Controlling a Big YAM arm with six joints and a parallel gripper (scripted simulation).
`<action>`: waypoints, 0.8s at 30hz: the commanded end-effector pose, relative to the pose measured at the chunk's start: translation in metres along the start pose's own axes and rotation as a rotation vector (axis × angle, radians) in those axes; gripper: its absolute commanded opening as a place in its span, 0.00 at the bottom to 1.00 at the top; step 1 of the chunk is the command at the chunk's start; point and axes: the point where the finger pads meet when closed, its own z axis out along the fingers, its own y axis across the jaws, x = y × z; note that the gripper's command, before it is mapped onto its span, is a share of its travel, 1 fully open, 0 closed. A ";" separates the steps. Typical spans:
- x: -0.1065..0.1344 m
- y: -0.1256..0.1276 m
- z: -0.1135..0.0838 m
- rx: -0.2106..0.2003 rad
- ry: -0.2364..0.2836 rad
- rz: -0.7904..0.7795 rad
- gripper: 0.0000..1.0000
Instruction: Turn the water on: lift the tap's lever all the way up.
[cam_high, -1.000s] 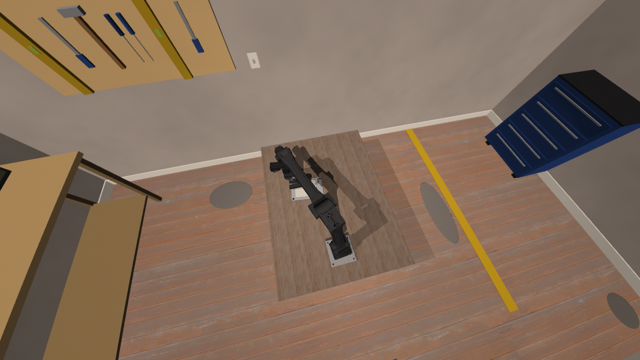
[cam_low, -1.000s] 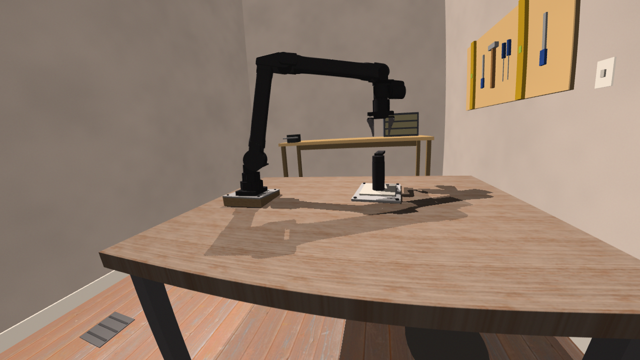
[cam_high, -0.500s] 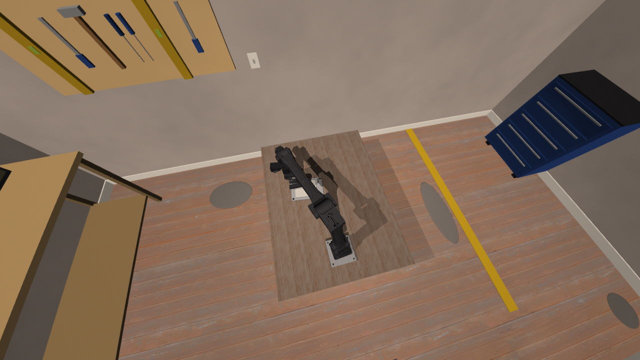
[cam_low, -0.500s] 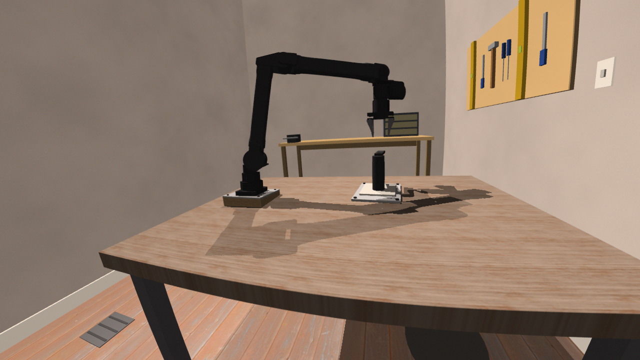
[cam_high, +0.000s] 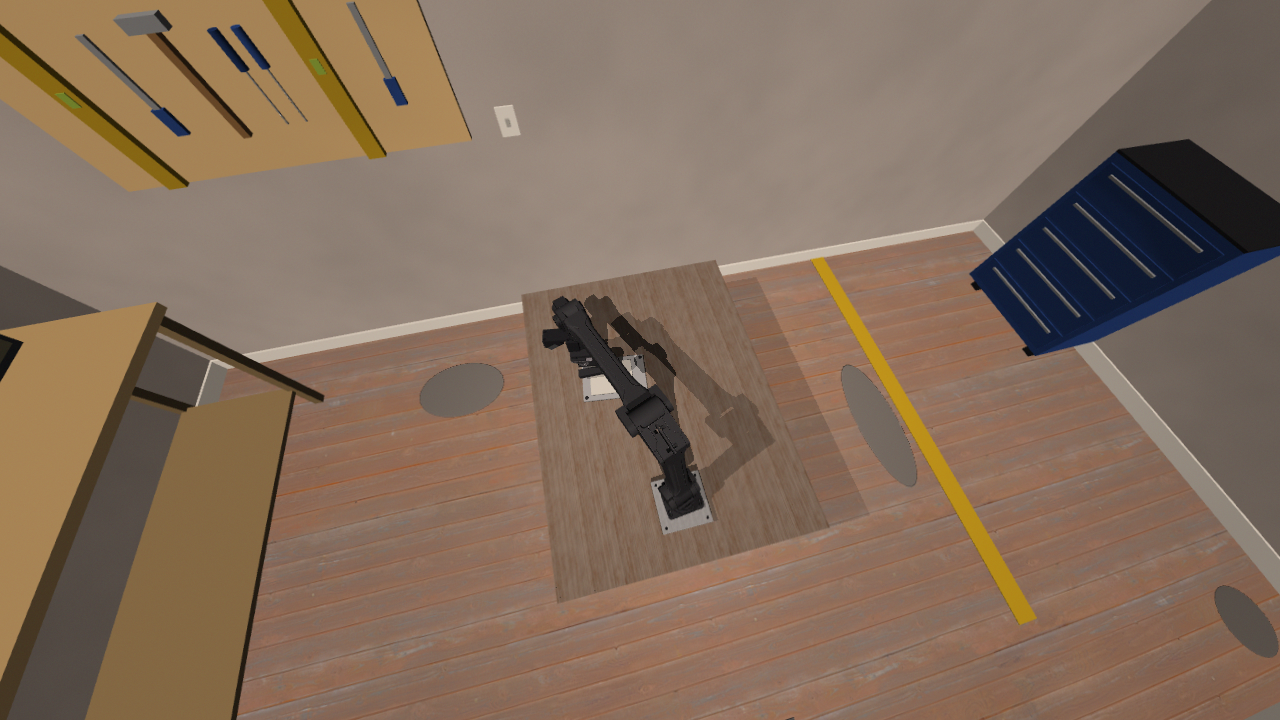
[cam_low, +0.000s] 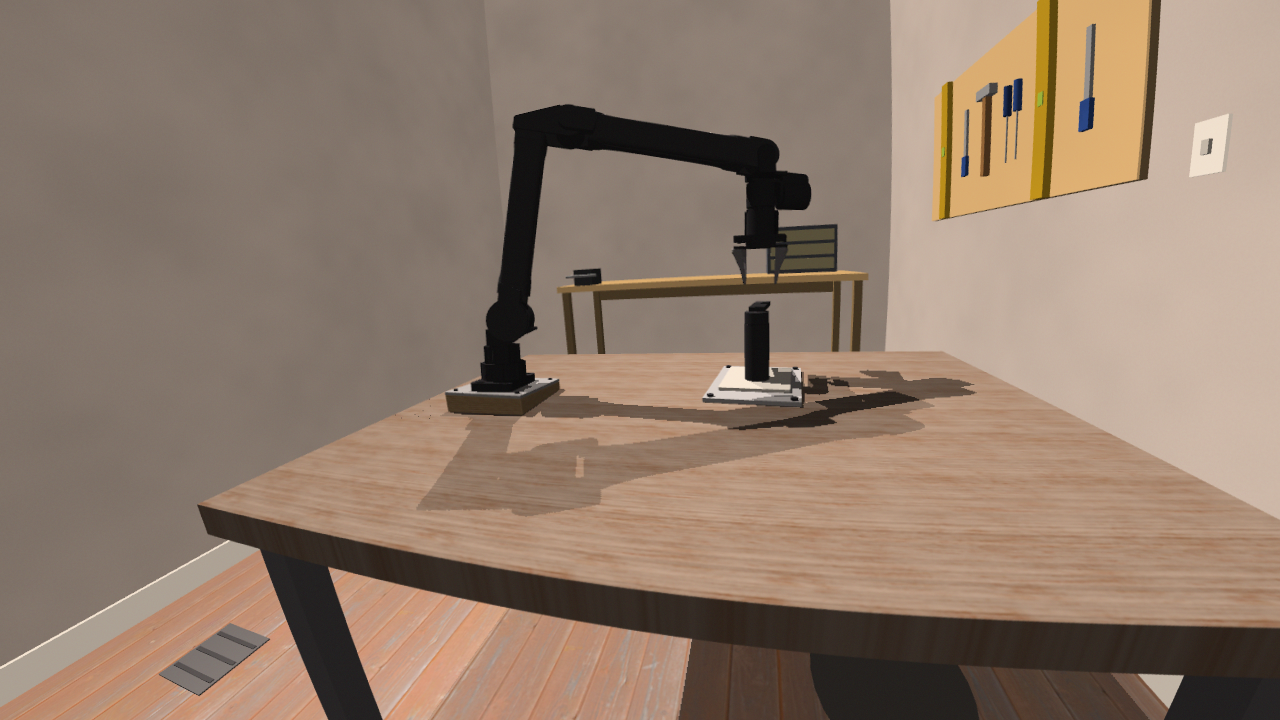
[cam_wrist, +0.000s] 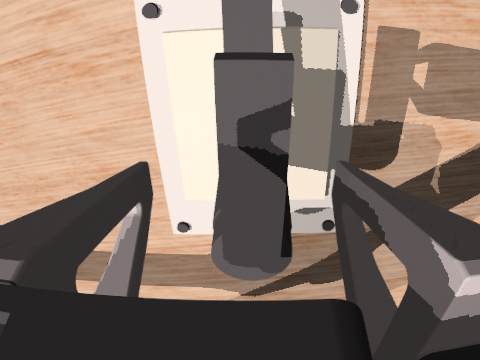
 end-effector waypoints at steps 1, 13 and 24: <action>-0.011 -0.003 -0.003 0.028 -0.012 -0.020 0.64; -0.011 -0.004 0.024 0.018 -0.006 -0.011 0.64; -0.013 -0.004 0.017 0.049 -0.024 -0.010 0.64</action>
